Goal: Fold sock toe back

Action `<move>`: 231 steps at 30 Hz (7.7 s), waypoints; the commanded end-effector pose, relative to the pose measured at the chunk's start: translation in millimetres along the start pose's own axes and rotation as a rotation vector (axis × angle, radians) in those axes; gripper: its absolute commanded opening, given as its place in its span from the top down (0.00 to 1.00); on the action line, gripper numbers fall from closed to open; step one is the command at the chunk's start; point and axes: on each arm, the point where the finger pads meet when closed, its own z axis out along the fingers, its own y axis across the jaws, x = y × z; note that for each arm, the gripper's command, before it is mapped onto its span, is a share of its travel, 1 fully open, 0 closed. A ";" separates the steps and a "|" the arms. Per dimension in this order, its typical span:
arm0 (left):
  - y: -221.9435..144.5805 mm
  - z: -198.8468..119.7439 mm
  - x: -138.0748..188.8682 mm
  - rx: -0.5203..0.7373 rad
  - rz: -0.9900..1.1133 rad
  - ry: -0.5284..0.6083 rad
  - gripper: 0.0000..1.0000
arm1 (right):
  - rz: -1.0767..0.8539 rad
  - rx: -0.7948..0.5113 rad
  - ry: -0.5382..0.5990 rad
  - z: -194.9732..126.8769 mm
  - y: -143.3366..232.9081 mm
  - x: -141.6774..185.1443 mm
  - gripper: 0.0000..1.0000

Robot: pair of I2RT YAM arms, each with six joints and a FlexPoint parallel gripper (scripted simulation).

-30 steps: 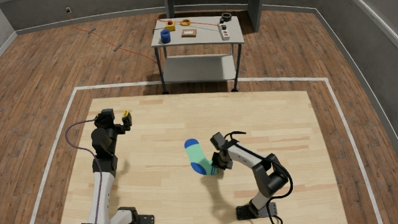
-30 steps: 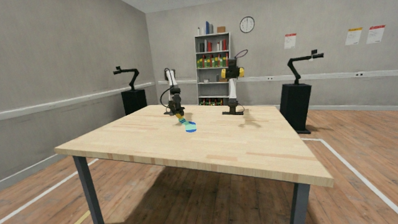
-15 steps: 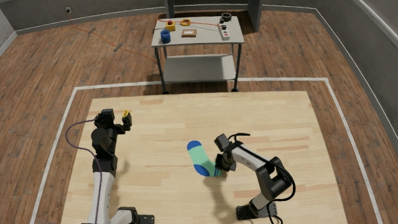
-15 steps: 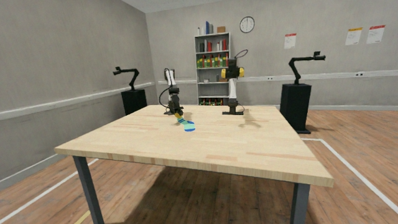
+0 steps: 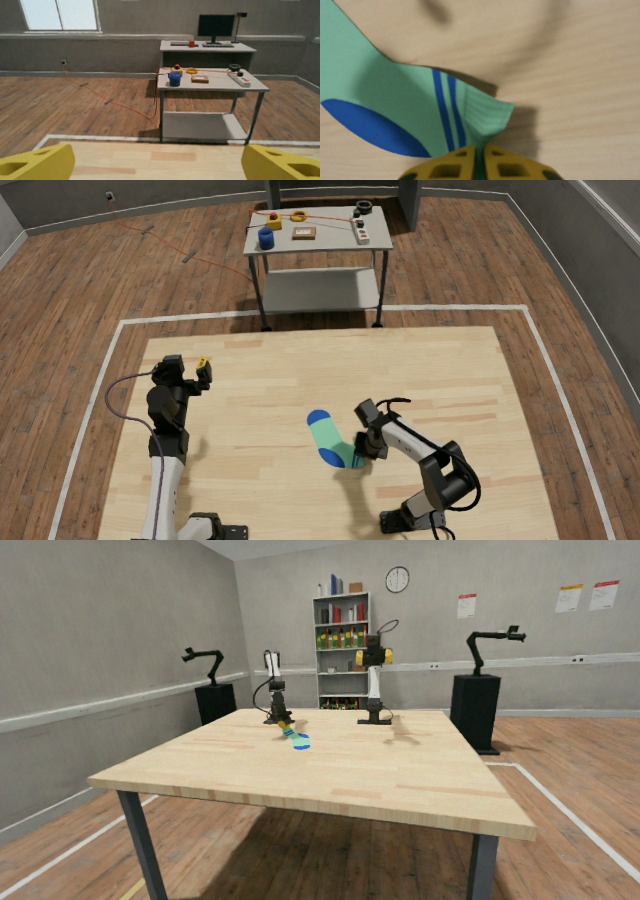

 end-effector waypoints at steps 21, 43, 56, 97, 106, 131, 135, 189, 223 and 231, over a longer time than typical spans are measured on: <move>-0.1 -1.7 -6.1 0.001 -0.001 -0.016 0.00 | -0.013 0.001 0.016 -6.6 -35.2 15.3 0.95; -0.1 -1.7 -6.1 0.001 -0.001 -0.016 0.00 | -0.016 0.003 0.023 -13.4 -74.1 29.4 0.95; -0.1 -1.7 -6.1 0.001 -0.001 -0.016 0.00 | -0.020 0.001 0.026 -16.6 -94.1 36.9 0.95; -0.1 -1.7 -6.1 0.001 -0.001 -0.016 0.00 | 0.017 -0.004 -0.003 -26.8 -87.1 26.2 0.61; -0.1 -1.7 -6.1 0.001 -0.001 -0.016 0.00 | 0.013 0.002 0.009 -48.9 -83.7 29.1 0.61; -0.1 -1.7 -6.1 0.001 -0.001 -0.016 0.00 | -0.166 -0.099 -0.464 -103.7 -47.1 -82.0 0.61; -0.1 -1.7 -6.1 0.001 -0.001 -0.016 0.00 | -0.203 -0.118 -0.591 -130.5 -38.4 -103.4 0.61; -0.1 -1.7 -6.1 0.001 -0.001 -0.016 0.00 | -0.390 -0.084 -1.570 -396.3 -2.4 -182.2 0.61; -0.1 -1.7 -6.1 0.001 -0.001 -0.016 0.00 | -1.204 0.225 -0.738 -200.4 75.3 -212.9 0.66; -0.1 -1.7 -6.1 0.001 -0.001 -0.016 0.00 | -1.437 0.229 -0.510 -152.6 91.5 -197.7 0.66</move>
